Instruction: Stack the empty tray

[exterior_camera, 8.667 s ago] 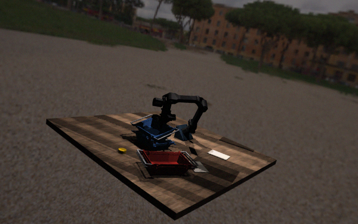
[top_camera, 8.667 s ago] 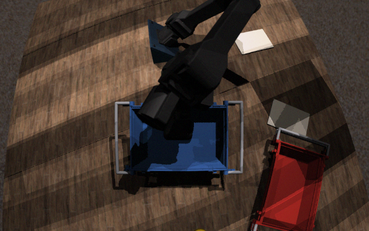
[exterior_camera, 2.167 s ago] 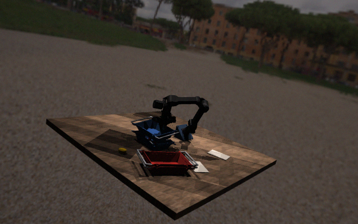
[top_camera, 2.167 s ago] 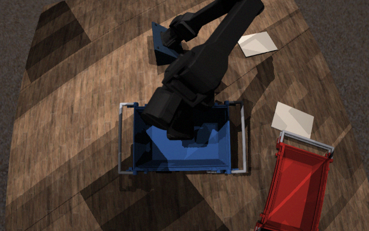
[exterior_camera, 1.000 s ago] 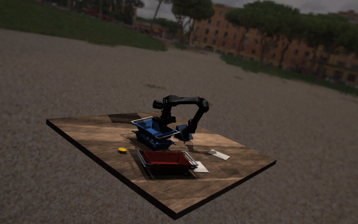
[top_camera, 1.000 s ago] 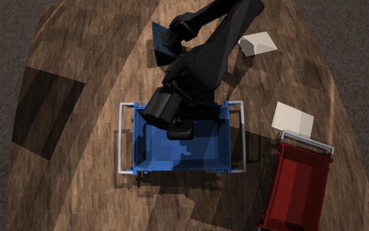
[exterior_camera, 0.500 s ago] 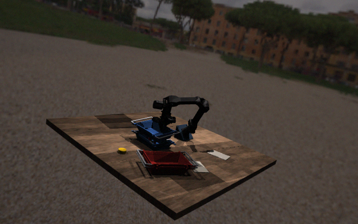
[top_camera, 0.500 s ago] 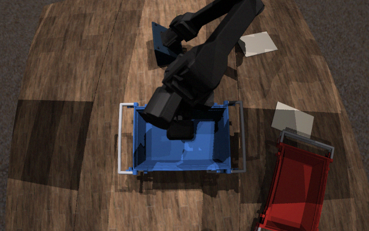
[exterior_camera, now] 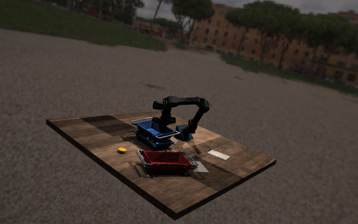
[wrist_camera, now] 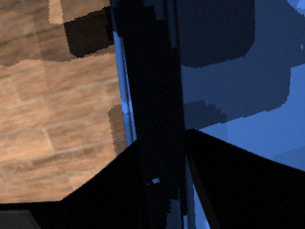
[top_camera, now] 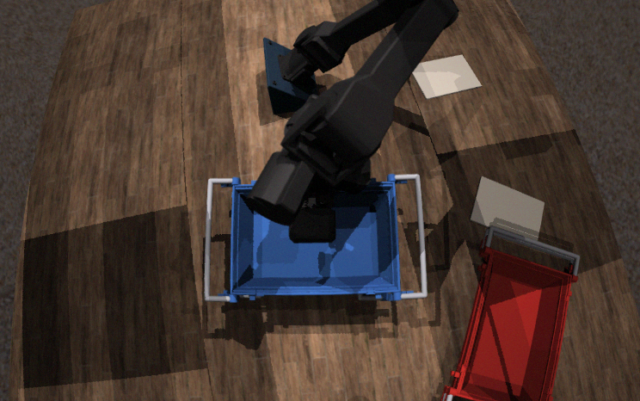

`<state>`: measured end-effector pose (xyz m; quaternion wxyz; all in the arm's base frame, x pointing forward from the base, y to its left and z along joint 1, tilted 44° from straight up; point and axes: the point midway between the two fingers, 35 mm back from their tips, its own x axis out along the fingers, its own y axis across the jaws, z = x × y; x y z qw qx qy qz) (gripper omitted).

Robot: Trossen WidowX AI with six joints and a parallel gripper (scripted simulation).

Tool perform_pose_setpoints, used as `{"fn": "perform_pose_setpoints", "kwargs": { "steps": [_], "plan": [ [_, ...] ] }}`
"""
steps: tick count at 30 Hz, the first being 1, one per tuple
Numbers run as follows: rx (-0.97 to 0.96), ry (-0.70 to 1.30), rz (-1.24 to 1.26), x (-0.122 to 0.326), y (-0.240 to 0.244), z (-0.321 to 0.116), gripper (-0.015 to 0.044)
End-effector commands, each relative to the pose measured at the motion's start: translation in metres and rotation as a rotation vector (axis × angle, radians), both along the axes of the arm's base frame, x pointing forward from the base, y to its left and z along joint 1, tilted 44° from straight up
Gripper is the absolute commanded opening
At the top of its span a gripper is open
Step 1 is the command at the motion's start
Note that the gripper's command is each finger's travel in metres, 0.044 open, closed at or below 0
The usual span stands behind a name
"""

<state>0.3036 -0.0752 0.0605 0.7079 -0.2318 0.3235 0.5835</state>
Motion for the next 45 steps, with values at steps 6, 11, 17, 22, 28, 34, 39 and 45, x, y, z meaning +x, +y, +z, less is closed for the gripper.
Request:
{"fn": "perform_pose_setpoints", "kwargs": {
  "steps": [6,11,17,22,28,34,39,45],
  "plan": [
    [0.009,0.044,0.008,-0.007,0.0064,-0.0058,0.0],
    [0.009,0.044,0.008,-0.007,0.0064,-0.0058,0.0],
    [0.009,0.044,0.008,-0.007,0.0064,-0.0058,0.0],
    [0.009,0.044,0.008,-0.007,0.0064,-0.0058,0.0],
    [0.009,0.044,0.008,-0.007,0.0064,-0.0058,0.0],
    [0.009,0.044,0.008,-0.007,0.0064,-0.0058,0.0],
    [0.009,0.044,0.008,-0.007,0.0064,-0.0058,0.0],
    [0.002,0.007,0.001,-0.0015,0.0018,-0.0019,0.0]
  ]
}}
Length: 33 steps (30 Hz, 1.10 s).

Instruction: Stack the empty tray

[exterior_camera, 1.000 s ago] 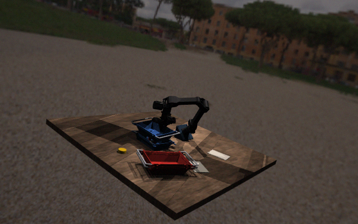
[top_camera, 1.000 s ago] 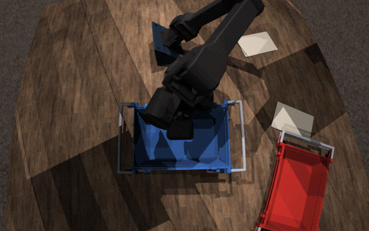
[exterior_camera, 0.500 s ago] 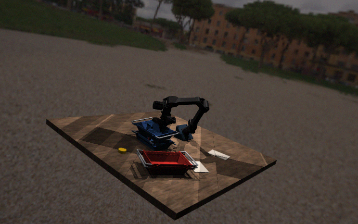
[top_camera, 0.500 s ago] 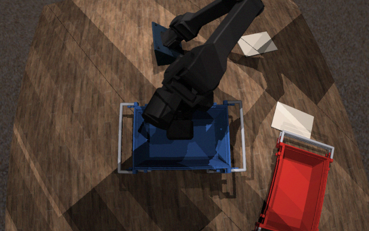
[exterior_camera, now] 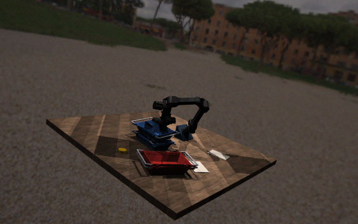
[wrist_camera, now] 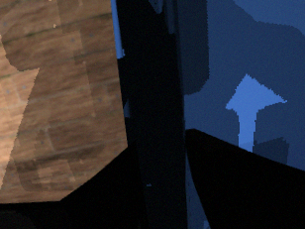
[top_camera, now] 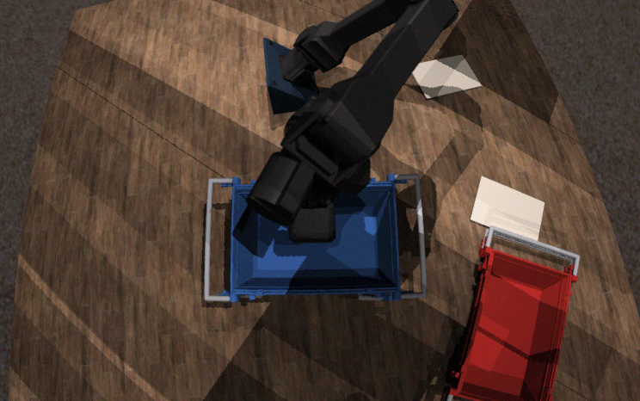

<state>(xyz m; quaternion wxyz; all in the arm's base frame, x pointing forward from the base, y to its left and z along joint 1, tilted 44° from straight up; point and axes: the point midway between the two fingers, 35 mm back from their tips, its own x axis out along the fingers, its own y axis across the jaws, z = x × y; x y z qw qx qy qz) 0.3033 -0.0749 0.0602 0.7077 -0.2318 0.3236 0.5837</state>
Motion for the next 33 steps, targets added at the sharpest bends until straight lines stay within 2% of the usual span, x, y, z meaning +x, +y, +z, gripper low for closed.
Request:
{"fn": "perform_pose_setpoints", "kwargs": {
  "steps": [1,33],
  "plan": [
    [0.003,0.01,0.001,-0.0019,0.0024,-0.0026,0.0],
    [0.01,0.043,0.007,-0.0087,0.0108,-0.0119,0.0]
  ]
}}
